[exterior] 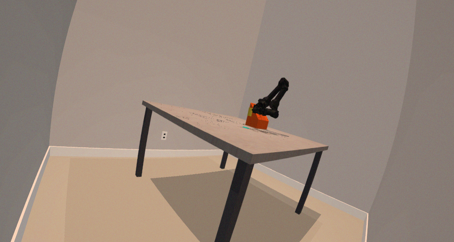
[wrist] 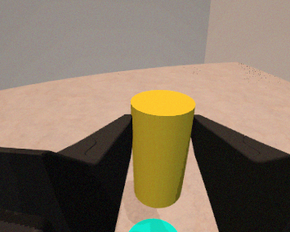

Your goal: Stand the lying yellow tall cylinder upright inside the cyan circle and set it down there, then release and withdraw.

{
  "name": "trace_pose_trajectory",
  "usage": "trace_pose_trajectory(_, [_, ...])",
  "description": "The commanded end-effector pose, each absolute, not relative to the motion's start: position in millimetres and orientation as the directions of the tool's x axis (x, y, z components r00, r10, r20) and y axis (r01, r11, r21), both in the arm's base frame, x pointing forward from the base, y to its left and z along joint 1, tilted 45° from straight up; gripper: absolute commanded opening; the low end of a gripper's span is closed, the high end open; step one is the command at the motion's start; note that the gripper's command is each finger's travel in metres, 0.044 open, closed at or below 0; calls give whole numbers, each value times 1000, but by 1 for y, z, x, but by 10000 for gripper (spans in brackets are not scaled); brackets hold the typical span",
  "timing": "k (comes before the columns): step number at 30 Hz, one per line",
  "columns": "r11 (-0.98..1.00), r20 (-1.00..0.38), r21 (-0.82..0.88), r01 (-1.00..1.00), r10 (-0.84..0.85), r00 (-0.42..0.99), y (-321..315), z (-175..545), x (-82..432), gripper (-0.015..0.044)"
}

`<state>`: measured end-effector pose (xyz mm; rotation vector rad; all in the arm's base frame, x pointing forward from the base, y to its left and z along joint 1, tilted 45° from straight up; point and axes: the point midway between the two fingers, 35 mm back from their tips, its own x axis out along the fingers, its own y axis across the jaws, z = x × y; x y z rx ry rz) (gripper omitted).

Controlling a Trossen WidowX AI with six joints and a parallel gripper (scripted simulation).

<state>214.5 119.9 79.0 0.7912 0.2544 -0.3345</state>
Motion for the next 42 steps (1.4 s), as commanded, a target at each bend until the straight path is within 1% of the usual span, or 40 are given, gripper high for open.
trace_pose_trajectory(1, [650,-342,655,386,-201,918,127,75,216,105])
trace_pose_trajectory(42, [656,-348,648,388,-199,916,187,9,214,105])
